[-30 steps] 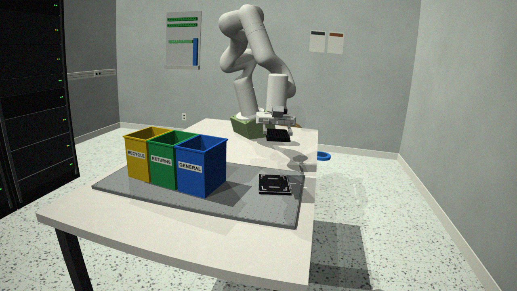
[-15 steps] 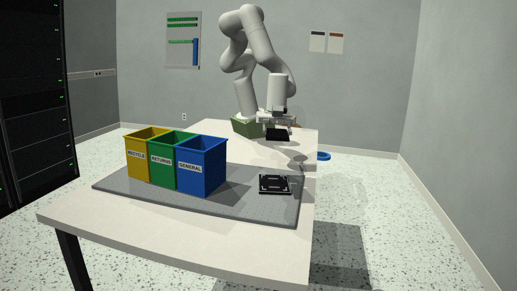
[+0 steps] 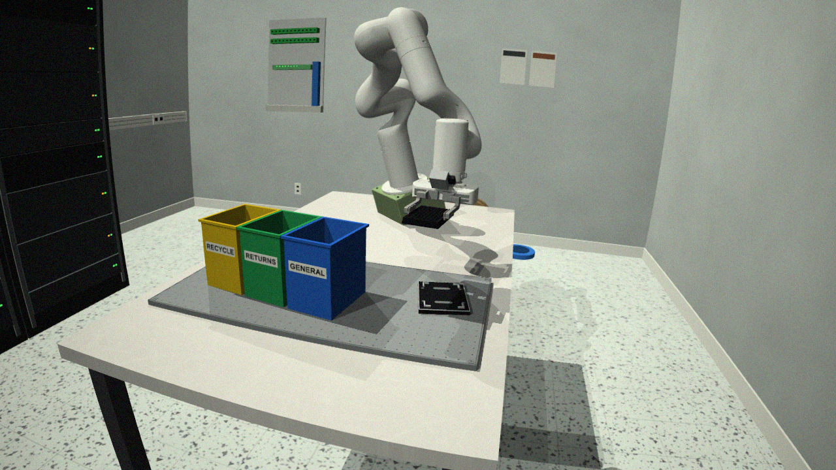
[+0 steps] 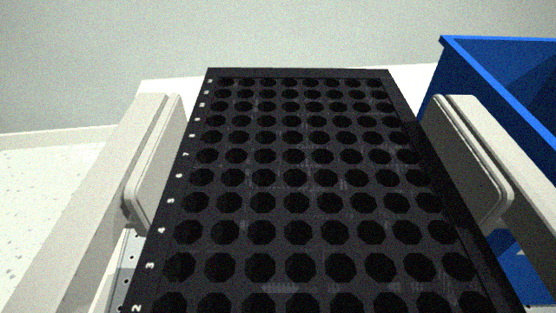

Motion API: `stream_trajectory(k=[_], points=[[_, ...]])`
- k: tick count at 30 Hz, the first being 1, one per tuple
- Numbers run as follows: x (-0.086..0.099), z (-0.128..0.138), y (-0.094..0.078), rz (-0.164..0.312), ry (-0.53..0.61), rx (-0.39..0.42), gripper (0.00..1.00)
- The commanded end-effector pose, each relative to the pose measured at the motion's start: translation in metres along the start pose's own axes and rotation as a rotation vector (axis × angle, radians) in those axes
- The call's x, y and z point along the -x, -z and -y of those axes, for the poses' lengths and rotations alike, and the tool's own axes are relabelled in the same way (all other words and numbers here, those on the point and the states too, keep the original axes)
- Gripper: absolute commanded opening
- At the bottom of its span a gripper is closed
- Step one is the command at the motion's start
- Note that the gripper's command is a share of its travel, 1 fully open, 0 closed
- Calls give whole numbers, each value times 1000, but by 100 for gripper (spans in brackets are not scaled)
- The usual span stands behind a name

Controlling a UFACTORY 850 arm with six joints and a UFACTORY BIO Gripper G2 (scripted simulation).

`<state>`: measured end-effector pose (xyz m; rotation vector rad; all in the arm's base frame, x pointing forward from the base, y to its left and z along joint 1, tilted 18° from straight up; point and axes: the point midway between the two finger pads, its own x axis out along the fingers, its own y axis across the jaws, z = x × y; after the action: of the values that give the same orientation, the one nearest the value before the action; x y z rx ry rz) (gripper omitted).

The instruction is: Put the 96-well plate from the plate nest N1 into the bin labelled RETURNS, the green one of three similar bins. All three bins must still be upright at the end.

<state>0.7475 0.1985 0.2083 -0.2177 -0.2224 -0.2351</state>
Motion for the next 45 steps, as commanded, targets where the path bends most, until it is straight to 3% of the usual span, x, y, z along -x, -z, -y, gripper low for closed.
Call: stream_trajectory(k=[1,45], points=[[-4,9,-1,6,10,0,0],[-47,136,2,6,10,0,0]])
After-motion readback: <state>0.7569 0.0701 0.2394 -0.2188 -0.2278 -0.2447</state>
